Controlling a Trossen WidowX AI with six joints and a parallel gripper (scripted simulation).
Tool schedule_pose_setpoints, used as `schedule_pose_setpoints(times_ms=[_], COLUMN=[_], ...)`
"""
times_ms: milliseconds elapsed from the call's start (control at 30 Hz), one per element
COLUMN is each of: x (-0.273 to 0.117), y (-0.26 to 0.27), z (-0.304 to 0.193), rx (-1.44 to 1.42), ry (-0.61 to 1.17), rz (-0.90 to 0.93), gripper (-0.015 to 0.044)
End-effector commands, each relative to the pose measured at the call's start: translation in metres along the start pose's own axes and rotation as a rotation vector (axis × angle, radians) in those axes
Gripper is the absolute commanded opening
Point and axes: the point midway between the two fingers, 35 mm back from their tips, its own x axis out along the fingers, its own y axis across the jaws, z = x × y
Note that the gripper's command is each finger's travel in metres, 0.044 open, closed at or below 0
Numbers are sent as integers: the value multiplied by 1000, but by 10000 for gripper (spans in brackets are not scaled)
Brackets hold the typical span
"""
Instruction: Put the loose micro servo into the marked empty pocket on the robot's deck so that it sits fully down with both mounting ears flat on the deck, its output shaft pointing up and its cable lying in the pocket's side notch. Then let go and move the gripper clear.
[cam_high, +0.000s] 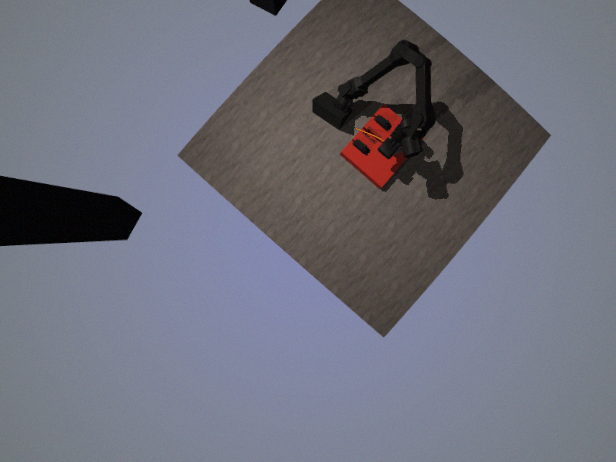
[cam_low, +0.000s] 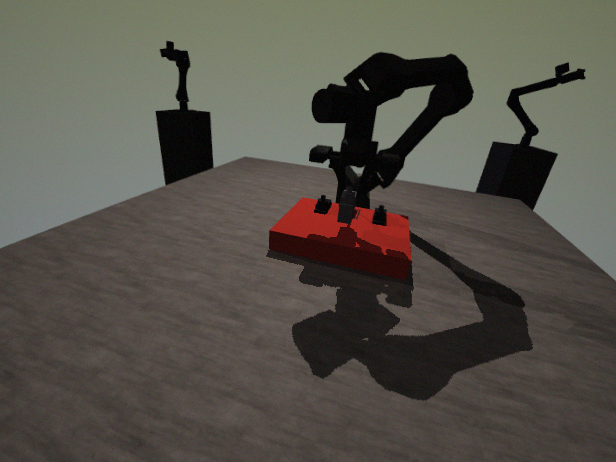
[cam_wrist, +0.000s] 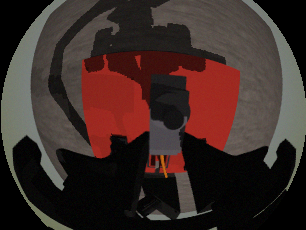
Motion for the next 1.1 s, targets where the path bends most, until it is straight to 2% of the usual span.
schedule_pose_setpoints(times_ms=[0,667,1067], x=[-3,-2,10], y=[-1,0,0], z=[-10,-103,-106], rx=[4,24,27], ry=[-6,-2,-2], rz=[-7,-7,-7], gripper=[0,0,0])
